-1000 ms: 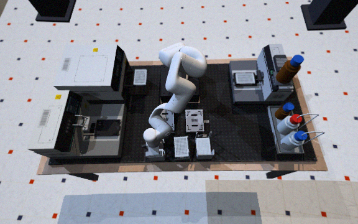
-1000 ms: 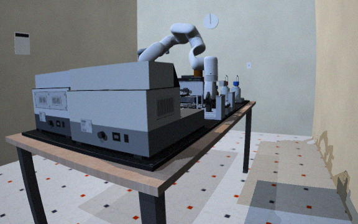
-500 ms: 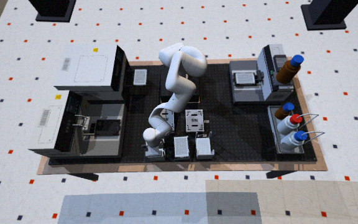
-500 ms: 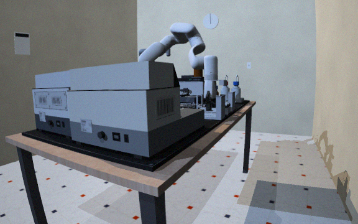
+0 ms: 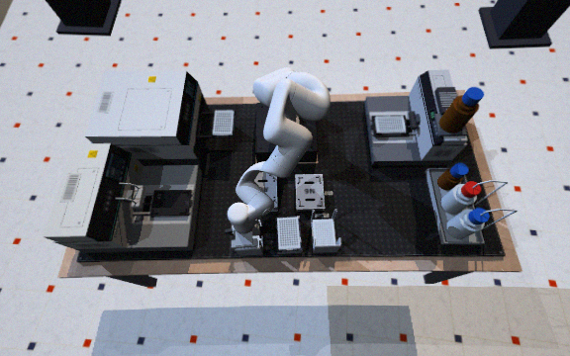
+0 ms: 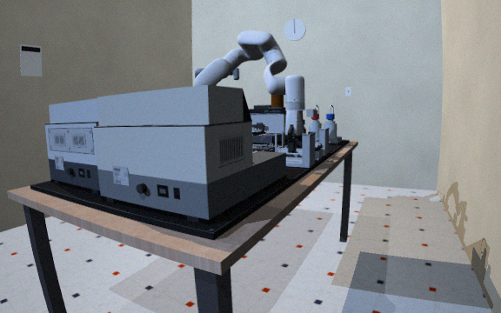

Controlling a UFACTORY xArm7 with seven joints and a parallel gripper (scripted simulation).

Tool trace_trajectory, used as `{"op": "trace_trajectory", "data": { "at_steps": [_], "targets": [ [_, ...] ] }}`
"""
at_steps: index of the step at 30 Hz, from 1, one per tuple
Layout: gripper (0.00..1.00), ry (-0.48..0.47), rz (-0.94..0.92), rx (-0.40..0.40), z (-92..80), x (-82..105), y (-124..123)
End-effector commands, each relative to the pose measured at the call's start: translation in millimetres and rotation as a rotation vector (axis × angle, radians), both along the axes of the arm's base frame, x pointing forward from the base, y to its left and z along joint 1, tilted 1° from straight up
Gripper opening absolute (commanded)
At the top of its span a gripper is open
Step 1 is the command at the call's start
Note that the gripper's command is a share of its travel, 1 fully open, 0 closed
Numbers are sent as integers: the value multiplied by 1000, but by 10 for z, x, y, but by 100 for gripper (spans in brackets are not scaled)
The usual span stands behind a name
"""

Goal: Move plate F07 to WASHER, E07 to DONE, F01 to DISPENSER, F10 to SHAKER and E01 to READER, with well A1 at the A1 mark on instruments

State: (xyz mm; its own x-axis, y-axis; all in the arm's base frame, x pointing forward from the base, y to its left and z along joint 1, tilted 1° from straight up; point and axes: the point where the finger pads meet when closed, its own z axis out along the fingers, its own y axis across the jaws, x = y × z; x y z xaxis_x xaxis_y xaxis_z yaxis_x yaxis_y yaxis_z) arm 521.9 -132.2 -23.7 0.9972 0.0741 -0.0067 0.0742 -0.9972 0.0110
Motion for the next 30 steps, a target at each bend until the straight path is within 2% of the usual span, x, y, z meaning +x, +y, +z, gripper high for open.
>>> {"op": "trace_trajectory", "data": {
  "at_steps": [1, 30],
  "targets": [
    [0, -5, 0, -1, 50, 19, -8],
    [0, -5, 0, -1, 216, 19, -6]
  ]
}}
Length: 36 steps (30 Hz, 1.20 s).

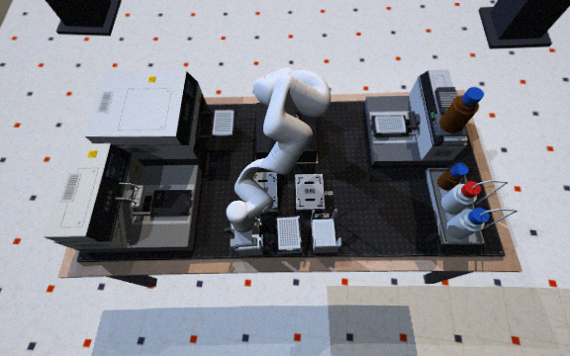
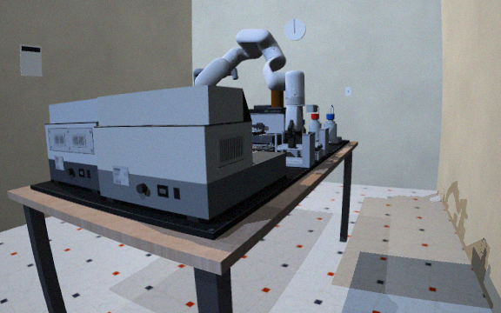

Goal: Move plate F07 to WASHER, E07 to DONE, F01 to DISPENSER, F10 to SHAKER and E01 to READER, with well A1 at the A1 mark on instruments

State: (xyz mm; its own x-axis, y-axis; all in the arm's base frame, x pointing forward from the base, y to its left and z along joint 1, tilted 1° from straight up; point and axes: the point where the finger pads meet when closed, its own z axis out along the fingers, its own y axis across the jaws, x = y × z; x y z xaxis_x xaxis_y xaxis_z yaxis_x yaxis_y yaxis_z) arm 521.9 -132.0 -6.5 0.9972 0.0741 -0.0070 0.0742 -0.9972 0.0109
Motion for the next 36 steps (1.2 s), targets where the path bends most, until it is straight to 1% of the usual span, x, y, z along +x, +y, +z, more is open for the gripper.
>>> {"op": "trace_trajectory", "data": {
  "at_steps": [1, 36],
  "targets": [
    [0, -6, 0, -1, 51, 20, -8],
    [0, -6, 0, -1, 258, 20, -5]
  ]
}}
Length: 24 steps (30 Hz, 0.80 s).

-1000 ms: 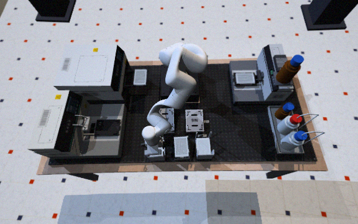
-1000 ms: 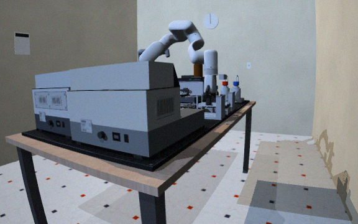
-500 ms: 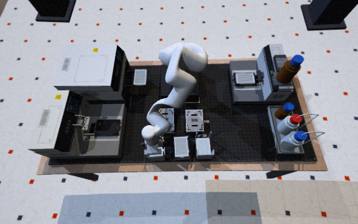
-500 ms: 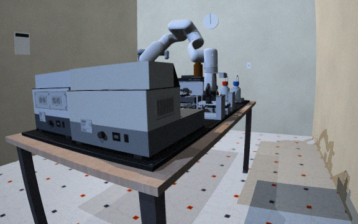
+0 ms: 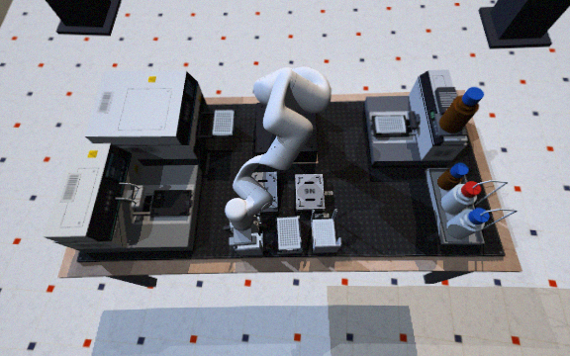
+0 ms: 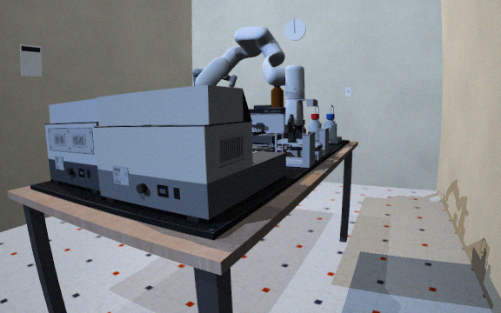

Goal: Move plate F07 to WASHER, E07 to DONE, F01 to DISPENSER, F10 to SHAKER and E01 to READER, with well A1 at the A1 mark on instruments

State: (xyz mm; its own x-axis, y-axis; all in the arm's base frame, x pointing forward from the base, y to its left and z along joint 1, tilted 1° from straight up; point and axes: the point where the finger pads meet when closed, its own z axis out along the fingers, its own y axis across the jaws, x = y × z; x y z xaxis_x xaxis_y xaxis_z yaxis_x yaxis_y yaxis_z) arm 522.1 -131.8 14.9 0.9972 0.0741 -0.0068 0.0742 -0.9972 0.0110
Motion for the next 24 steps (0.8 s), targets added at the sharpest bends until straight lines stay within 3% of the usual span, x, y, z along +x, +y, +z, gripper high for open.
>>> {"op": "trace_trajectory", "data": {
  "at_steps": [1, 24],
  "targets": [
    [0, -5, 0, -1, 50, 18, -8],
    [0, -5, 0, -1, 190, 18, -6]
  ]
}}
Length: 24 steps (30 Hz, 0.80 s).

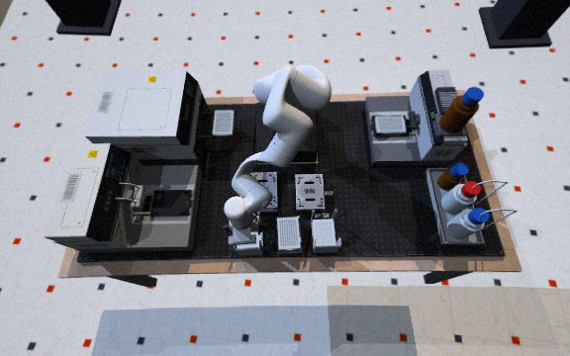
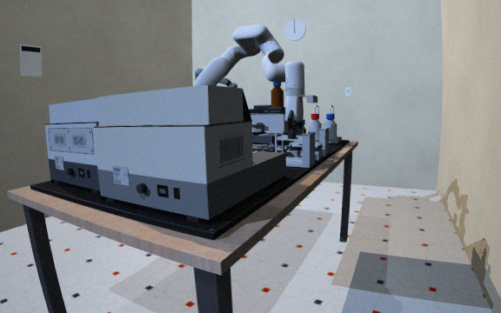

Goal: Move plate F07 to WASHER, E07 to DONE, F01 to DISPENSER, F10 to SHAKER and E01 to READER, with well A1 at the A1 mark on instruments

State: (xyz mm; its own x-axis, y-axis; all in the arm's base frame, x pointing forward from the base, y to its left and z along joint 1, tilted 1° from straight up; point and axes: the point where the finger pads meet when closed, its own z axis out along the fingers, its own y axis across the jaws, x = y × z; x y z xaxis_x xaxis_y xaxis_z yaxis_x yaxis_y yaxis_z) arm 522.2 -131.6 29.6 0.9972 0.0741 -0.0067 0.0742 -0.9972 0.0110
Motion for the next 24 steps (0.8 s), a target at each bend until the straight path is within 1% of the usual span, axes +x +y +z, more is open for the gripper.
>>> {"op": "trace_trajectory", "data": {
  "at_steps": [1, 24],
  "targets": [
    [0, -5, 0, -1, 43, 17, -8],
    [0, -5, 0, -1, 177, 18, -6]
  ]
}}
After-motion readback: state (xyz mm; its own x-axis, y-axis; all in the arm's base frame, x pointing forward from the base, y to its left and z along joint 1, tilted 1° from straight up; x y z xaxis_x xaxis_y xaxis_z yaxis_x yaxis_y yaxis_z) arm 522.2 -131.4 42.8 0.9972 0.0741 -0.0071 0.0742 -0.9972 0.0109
